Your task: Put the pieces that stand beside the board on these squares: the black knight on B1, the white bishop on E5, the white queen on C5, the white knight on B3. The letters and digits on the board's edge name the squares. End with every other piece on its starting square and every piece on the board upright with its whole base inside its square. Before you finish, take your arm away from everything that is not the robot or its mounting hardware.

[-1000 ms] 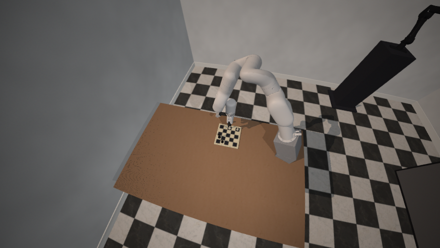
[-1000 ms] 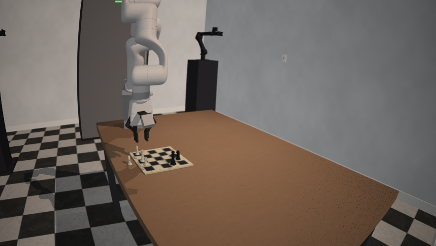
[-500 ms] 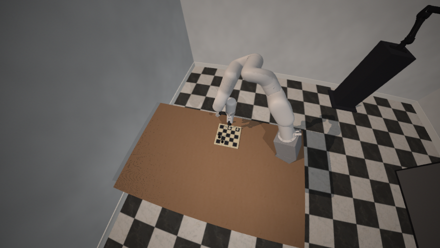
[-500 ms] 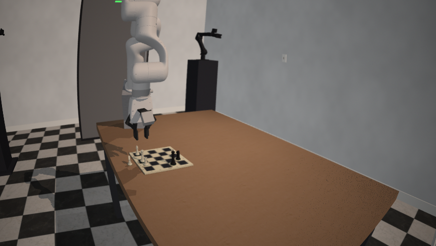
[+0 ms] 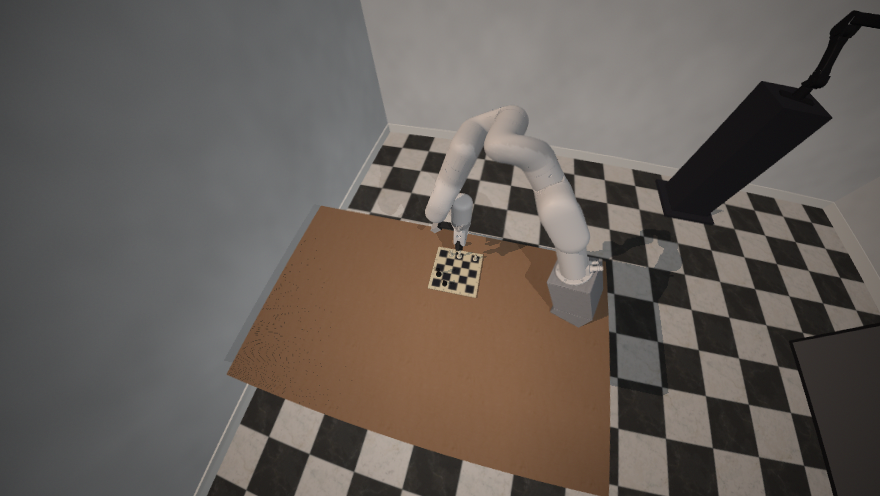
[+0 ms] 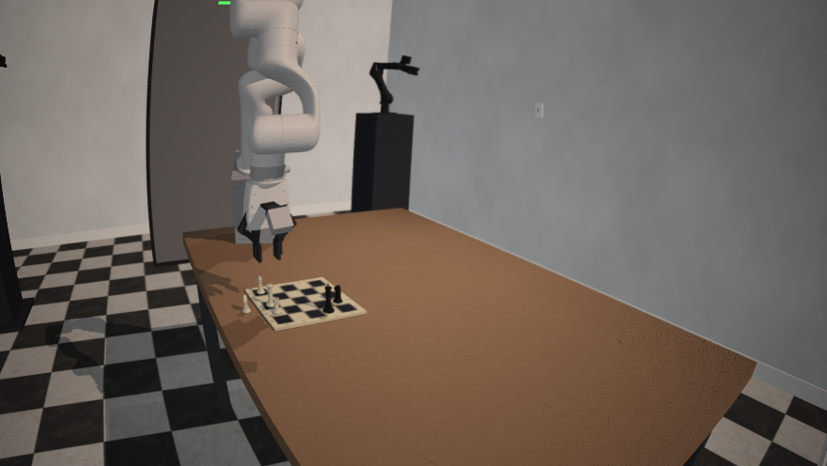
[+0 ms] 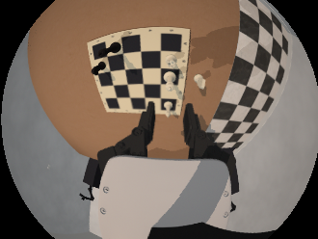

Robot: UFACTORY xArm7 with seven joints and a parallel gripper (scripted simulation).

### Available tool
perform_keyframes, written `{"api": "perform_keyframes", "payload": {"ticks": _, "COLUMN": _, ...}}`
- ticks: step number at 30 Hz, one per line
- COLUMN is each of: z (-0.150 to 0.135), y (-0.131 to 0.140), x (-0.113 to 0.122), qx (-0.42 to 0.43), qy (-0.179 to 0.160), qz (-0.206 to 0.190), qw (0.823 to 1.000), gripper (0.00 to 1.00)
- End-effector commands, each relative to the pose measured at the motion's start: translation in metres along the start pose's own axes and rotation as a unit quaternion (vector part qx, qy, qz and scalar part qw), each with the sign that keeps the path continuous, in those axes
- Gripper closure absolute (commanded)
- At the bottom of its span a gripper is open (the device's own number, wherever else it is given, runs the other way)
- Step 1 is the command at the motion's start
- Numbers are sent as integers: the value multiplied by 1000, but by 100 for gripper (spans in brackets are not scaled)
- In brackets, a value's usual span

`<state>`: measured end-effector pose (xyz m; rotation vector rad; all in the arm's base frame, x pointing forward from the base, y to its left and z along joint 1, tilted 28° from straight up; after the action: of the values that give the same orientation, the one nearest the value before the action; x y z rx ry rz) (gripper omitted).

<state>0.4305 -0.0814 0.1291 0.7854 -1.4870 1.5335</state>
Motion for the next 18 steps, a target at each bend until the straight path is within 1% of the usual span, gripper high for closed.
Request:
{"api": "perform_keyframes", "payload": {"ticks": 1, "z": 0, "y": -1, "x": 2, "qx": 0, "qy": 0, "qz": 1, "qw": 1000, "gripper": 58}}
{"api": "perform_keyframes", "payload": {"ticks": 17, "z": 0, "y": -1, "x": 4, "qx": 0, "qy": 0, "qz": 1, "qw": 1000, "gripper": 58}}
{"api": "perform_keyframes", "payload": {"ticks": 18, "z": 0, "y": -1, "x": 4, "qx": 0, "qy": 0, "qz": 1, "qw": 1000, "gripper": 0}}
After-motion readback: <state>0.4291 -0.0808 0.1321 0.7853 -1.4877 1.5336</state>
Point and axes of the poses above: the point where the finger pads meet when closed, its own x axis back along the fingers, its own z axis across the jaws, y = z × x, the point moved 3 cm from there along x, back along the fingers, and after that the axes turned 8 degrees about -x, right-handed, at the moved point
